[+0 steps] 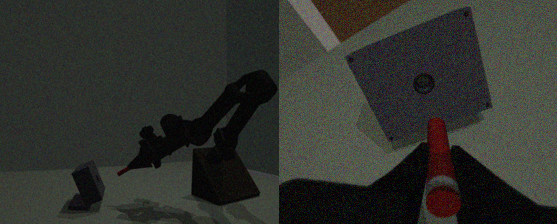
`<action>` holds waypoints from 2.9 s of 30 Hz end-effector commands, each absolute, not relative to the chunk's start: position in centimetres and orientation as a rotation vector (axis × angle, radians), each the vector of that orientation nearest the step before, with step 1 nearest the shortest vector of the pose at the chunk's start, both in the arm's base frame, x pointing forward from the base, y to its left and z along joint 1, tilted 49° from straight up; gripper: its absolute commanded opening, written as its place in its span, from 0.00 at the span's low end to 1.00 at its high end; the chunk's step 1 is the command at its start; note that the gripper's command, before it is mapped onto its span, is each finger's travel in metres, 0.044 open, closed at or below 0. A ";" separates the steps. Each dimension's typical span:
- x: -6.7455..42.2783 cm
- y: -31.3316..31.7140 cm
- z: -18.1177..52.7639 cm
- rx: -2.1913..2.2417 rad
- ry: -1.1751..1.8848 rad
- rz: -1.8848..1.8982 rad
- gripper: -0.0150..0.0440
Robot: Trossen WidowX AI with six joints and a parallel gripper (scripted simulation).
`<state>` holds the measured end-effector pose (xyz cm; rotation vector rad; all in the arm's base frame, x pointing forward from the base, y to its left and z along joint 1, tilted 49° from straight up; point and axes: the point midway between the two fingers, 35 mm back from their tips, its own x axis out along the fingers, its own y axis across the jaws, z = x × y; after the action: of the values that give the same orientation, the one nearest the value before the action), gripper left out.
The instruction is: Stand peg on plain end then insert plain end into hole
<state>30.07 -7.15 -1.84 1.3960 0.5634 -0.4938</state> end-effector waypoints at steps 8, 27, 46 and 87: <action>30.8 -7.4 -2.2 1.408 0.534 -0.499 0.25; 31.8 -7.8 -2.7 1.426 0.481 -0.501 0.25; 32.5 -7.9 -3.2 1.438 0.439 -0.499 0.25; 34.6 -8.2 -4.7 1.430 0.399 -0.490 0.25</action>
<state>34.75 -8.15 -4.83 1.4304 0.4003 -0.4901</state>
